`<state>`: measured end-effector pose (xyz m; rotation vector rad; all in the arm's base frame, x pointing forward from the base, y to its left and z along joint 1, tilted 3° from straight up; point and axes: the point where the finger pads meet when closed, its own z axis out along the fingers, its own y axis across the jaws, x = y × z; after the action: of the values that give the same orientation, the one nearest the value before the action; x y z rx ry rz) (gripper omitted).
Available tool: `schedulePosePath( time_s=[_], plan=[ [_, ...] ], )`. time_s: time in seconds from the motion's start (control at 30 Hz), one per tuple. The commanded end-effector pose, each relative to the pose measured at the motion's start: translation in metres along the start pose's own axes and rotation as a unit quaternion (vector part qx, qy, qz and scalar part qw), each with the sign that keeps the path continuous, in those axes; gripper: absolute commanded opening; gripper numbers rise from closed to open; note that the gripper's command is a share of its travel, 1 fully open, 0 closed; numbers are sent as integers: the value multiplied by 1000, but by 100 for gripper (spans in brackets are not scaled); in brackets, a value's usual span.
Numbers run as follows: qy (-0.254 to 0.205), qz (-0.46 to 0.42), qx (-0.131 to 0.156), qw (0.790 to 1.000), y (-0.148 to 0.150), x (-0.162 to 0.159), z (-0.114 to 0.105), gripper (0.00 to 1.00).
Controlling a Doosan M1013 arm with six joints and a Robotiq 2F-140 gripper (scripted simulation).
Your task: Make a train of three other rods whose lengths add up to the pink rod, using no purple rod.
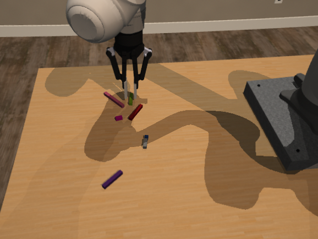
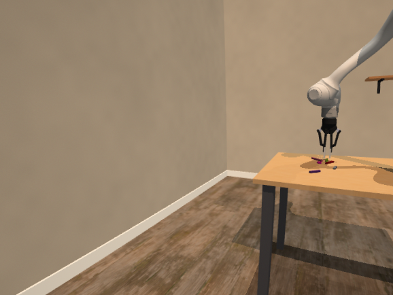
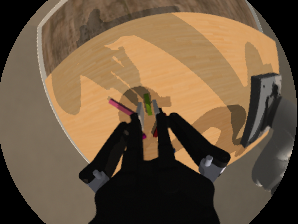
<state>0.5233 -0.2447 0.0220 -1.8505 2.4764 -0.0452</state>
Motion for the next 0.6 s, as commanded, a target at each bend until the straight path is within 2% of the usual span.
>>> schedulePosePath(
  time_s=[0.0, 0.57],
  plan=[
    [-2, 0, -3, 1000, 3, -2, 7, 15],
    [-2, 0, -3, 1000, 3, -2, 17, 15]
  ],
)
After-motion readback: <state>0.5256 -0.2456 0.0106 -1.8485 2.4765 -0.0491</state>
